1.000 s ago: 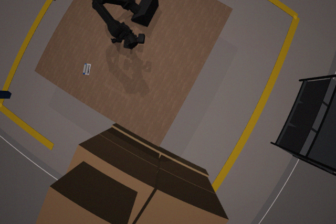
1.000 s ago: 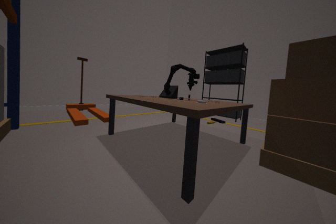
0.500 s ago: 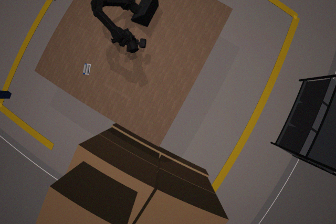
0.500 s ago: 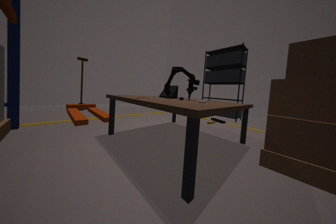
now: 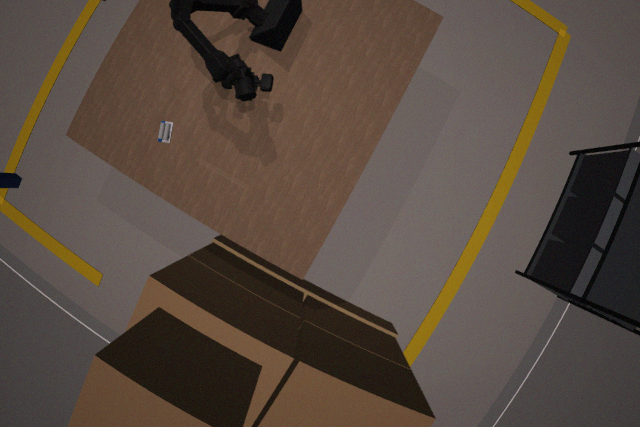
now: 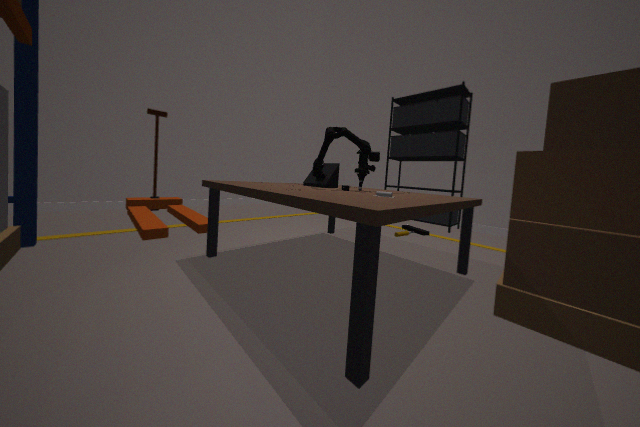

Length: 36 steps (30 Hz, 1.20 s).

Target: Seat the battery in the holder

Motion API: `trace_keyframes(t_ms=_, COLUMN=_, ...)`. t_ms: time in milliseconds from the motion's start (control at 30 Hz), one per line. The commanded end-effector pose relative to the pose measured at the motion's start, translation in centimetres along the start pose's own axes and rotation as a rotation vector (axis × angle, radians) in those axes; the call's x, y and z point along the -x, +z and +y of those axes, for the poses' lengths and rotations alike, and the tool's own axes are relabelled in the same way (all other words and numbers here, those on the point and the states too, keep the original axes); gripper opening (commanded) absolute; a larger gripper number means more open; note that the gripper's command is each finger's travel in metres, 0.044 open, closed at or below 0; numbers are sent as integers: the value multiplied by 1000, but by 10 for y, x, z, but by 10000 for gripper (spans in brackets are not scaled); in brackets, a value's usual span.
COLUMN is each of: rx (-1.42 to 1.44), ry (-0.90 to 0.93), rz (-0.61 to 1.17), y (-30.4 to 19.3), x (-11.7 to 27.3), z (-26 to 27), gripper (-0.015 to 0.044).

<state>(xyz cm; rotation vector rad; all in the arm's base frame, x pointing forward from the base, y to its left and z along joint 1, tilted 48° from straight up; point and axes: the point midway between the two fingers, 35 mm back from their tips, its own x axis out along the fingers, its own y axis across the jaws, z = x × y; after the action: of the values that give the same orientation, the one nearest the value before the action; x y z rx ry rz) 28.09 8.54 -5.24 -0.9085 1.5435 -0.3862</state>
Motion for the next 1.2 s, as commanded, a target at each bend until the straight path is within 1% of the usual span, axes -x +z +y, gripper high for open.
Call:
trace_keyframes(t_ms=0, rx=3, ry=-4, rz=-3, y=0, x=0, z=-8, gripper=0)
trace_keyframes(t_ms=767, rx=3, ry=-8, rz=-1, y=-1, x=0, z=-45, gripper=0)
trace_keyframes(t_ms=833, rx=-1, ry=-3, rz=0, y=0, x=1, z=-41, gripper=0)
trace_keyframes(t_ms=900, rx=-1, ry=-2, rz=-1, y=1, x=11, z=-42, gripper=0)
trace_keyframes(t_ms=1167, rx=4, ry=-4, rz=-1, y=0, x=75, z=-45, gripper=0)
